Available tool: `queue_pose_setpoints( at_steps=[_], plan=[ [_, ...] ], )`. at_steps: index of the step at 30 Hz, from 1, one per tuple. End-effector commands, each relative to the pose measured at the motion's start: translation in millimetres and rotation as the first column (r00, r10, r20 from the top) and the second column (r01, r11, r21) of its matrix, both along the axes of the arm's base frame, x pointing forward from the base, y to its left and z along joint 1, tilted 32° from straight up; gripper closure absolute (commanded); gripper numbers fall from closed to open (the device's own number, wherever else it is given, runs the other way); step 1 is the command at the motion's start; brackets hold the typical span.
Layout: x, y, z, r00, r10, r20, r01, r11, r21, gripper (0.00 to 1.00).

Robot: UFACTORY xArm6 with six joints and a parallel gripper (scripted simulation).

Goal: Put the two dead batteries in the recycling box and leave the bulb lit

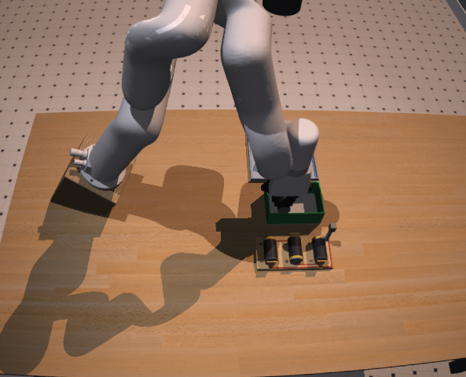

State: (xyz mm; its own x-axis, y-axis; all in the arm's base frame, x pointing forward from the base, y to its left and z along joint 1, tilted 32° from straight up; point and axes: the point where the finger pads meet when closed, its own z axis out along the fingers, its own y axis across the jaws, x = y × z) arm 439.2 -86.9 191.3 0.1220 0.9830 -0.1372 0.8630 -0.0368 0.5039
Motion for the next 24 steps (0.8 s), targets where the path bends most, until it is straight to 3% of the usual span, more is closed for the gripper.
queue_pose_setpoints(
  at_steps=[1, 17, 18, 24],
  plan=[
    [10.2, -3.5, -12.5, 1.0, -0.001, 0.004, 0.001, 1.0, -0.003, 0.72],
    [12.0, -4.2, -15.6, 1.0, -0.001, 0.004, 0.001, 1.0, -0.003, 0.72],
    [12.0, -4.2, -15.6, 1.0, -0.001, 0.004, 0.001, 1.0, -0.003, 0.49],
    [12.0, -4.2, -15.6, 1.0, -0.001, 0.004, 0.001, 1.0, -0.003, 0.49]
  ],
)
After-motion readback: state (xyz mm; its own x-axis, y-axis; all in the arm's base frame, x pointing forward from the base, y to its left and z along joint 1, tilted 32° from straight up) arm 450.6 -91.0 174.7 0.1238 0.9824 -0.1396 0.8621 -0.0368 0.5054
